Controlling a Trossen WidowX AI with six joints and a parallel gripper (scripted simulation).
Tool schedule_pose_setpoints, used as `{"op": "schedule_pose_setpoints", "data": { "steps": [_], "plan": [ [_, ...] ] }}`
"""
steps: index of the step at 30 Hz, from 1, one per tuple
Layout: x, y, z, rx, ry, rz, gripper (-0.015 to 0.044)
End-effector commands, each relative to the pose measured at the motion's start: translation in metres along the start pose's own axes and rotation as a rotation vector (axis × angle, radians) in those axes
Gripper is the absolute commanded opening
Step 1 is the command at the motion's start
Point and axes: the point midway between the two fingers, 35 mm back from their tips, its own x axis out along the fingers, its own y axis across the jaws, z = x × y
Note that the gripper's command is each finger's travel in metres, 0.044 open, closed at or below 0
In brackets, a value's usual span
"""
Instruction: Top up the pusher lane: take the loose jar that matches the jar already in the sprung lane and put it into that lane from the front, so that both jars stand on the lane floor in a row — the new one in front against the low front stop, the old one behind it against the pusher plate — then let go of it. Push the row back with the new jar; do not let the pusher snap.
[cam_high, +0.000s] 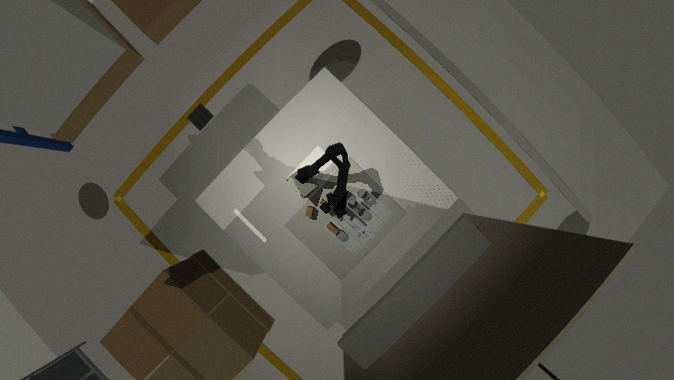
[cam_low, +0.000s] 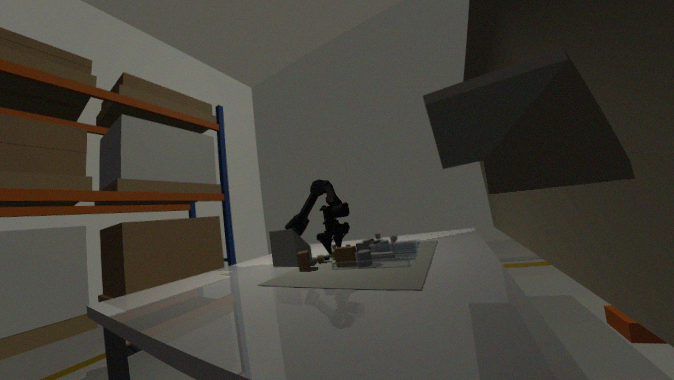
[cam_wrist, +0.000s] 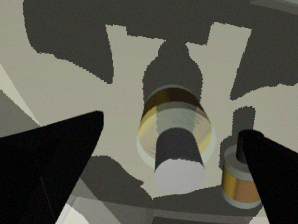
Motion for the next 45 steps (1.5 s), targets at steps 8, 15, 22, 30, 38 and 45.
{"op": "schedule_pose_setpoints", "data": {
  "steps": [8, 15, 22, 30, 38, 45],
  "plan": [
    [0.003, 0.000, -0.002, 0.008, 0.007, 0.006, 0.0171],
    [0.002, 0.000, -0.002, 0.008, 0.007, 0.006, 0.0085],
    [-0.036, -0.003, 0.002, 0.009, 0.006, -0.004, 0.0000],
    [-0.088, -0.001, -0.004, 0.009, 0.008, -0.003, 0.0000],
    [-0.103, 0.001, -0.007, 0.009, 0.009, 0.001, 0.0000],
    [-0.092, -0.017, 0.014, -0.004, 0.007, 0.000, 0.0000]
  ]
}}
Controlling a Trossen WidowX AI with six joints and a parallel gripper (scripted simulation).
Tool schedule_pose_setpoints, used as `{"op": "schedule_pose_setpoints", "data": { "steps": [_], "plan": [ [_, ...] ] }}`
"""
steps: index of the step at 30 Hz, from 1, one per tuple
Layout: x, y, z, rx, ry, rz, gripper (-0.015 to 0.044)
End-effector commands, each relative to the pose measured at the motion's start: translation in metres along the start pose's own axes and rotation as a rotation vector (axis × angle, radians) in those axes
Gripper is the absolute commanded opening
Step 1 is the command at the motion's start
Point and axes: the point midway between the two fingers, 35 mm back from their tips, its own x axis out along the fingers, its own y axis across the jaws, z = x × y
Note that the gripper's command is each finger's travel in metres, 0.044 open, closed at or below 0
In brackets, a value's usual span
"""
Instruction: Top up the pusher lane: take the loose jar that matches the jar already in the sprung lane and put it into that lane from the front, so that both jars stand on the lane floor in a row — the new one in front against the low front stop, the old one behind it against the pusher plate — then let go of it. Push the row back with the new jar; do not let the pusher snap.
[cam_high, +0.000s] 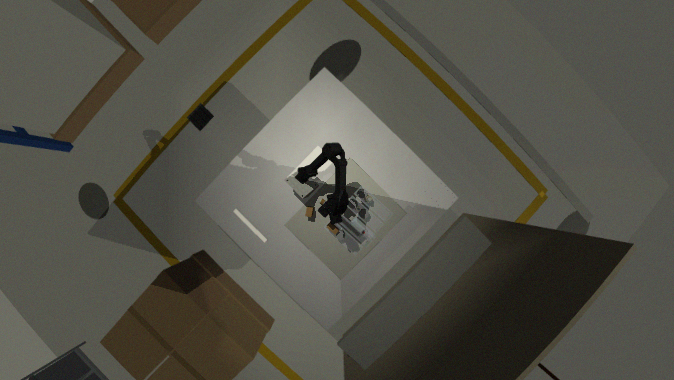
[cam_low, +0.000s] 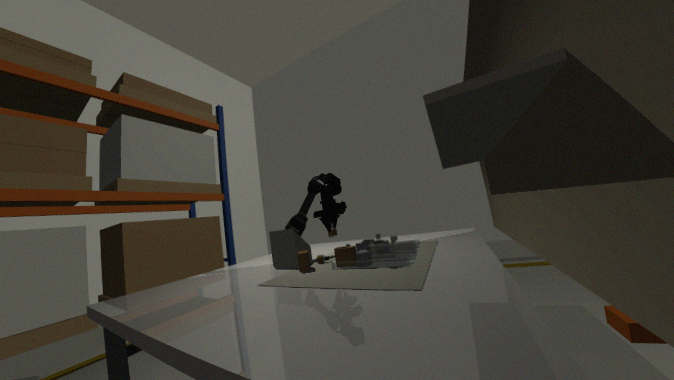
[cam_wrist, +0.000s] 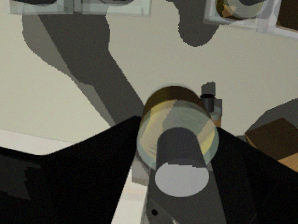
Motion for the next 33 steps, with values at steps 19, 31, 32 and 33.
{"op": "schedule_pose_setpoints", "data": {
  "steps": [19, 31, 32, 33],
  "plan": [
    [0.046, -0.055, 0.052, -0.034, 0.004, 0.001, 0.0000],
    [0.069, -0.055, 0.052, -0.035, 0.004, 0.002, 0.0000],
    [0.069, -0.055, 0.052, -0.035, 0.004, 0.002, 0.0000],
    [0.069, -0.055, 0.052, -0.035, 0.004, 0.002, 0.0000]
  ]
}}
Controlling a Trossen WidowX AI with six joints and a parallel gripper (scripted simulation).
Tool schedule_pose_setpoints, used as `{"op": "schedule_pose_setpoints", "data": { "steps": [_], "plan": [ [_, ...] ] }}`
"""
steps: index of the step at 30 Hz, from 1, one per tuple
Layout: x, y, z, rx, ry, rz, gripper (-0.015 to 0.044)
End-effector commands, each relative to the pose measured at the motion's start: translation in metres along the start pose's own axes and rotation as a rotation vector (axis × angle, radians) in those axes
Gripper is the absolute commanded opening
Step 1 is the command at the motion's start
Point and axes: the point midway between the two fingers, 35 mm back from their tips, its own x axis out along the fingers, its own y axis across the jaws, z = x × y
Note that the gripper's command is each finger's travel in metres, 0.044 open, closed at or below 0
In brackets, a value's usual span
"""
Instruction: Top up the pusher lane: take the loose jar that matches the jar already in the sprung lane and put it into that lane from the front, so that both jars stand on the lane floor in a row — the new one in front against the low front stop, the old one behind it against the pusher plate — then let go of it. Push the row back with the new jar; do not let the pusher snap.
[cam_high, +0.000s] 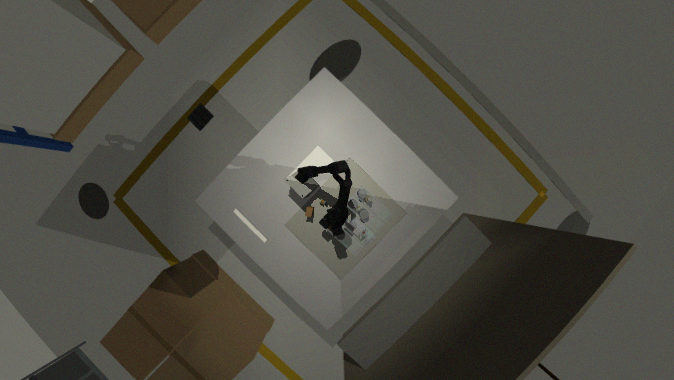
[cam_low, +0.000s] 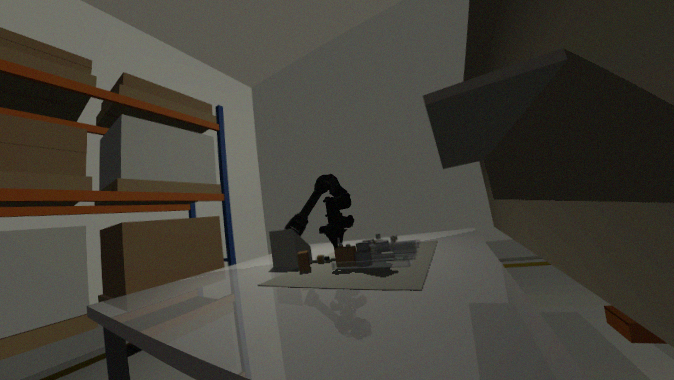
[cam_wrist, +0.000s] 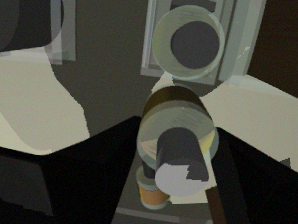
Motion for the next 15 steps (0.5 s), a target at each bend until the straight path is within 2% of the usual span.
{"op": "schedule_pose_setpoints", "data": {
  "steps": [1, 15],
  "plan": [
    [0.0037, -0.0002, 0.0000, 0.006, 0.001, 0.006, 0.0000],
    [0.0039, -0.0004, 0.0059, 0.006, 0.001, 0.006, 0.0000]
  ]
}}
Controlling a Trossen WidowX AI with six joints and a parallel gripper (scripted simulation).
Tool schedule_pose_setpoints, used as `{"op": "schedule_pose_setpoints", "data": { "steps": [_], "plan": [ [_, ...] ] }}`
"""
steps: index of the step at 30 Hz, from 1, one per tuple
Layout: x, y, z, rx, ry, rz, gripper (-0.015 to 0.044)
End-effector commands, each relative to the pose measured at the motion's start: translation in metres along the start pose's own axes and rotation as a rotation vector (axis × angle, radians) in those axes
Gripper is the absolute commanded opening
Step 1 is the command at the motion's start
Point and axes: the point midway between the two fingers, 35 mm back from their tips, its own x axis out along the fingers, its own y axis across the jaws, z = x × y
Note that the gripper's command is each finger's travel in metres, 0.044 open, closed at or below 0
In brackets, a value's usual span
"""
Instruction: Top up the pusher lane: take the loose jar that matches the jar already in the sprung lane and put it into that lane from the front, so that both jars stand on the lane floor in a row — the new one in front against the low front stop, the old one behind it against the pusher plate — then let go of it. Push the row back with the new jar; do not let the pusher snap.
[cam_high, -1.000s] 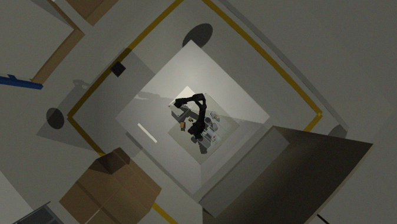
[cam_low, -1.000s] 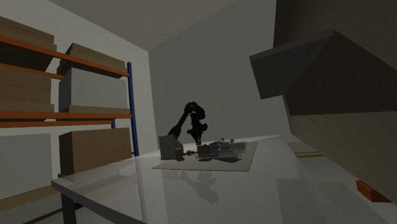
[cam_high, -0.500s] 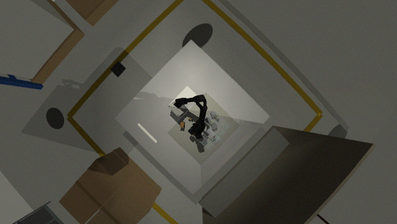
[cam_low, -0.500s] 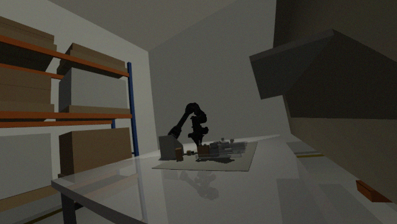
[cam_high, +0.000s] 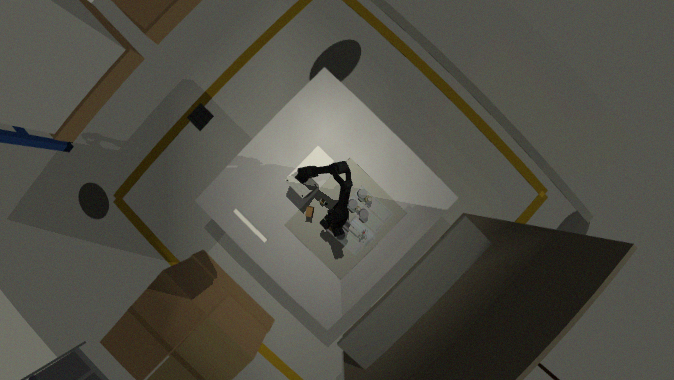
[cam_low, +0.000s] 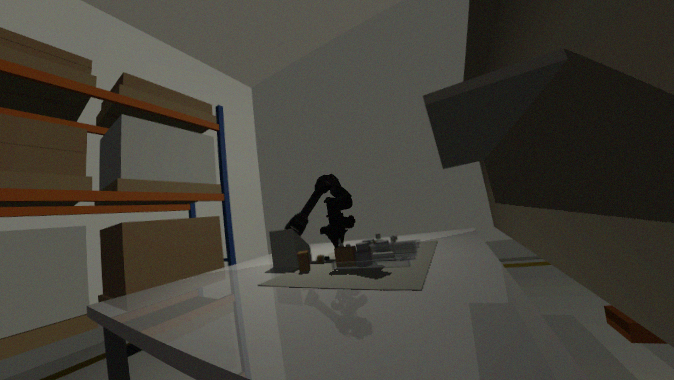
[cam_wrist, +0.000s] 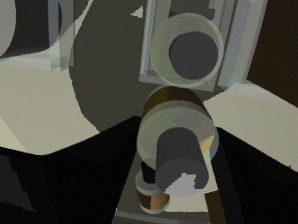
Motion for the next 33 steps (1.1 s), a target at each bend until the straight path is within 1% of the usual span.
{"op": "schedule_pose_setpoints", "data": {
  "steps": [1, 33],
  "plan": [
    [0.001, 0.000, 0.002, 0.005, 0.000, 0.005, 0.0000],
    [0.002, 0.000, 0.016, 0.004, -0.001, 0.005, 0.0000]
  ]
}}
